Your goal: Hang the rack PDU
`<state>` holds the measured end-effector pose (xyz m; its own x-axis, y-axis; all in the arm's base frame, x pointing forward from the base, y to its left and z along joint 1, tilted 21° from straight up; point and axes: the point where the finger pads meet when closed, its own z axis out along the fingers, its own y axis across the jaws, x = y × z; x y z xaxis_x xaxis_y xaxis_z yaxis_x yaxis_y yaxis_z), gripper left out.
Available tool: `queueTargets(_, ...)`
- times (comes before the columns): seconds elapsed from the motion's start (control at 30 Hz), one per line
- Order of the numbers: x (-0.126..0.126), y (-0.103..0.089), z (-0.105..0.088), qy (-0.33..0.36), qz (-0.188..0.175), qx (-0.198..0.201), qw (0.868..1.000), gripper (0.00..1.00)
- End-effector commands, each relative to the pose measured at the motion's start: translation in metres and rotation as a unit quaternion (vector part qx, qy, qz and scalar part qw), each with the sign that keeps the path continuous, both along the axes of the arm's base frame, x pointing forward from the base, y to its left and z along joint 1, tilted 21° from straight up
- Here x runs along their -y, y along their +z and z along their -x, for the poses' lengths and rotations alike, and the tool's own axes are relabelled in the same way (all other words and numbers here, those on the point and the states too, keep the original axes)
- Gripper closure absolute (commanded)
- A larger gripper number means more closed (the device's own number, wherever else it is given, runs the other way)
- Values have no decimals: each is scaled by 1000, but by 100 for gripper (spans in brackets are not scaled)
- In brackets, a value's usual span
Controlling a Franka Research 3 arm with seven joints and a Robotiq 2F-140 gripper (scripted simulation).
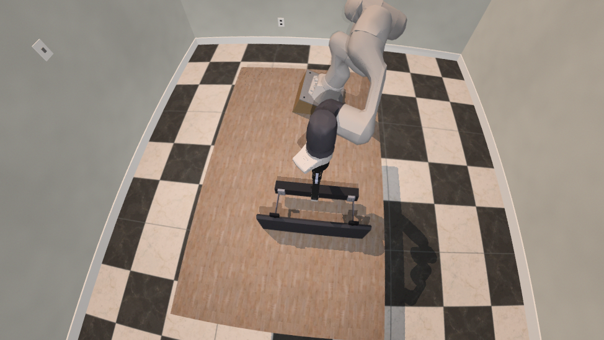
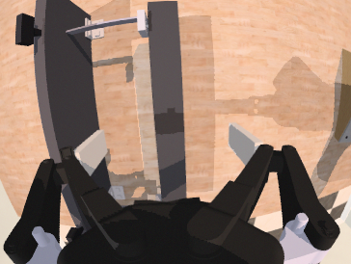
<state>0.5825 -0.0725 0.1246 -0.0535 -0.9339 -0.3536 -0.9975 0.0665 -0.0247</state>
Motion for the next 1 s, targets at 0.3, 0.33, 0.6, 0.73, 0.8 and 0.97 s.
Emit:
queueTargets(0.3,-2,0,27,1,-2,-2,1000,0)
queueTargets(0.33,-3,0,31,1,-2,-2,1000,0)
queueTargets(0.6,-4,-1,58,1,-2,-2,1000,0)
queueTargets(0.73,-5,-1,78,1,-2,-2,1000,0)
queueTargets(0.8,-6,-1,88,1,-2,-2,1000,0)
queueTargets(0.97,-7,-2,109,1,-2,-2,1000,0)
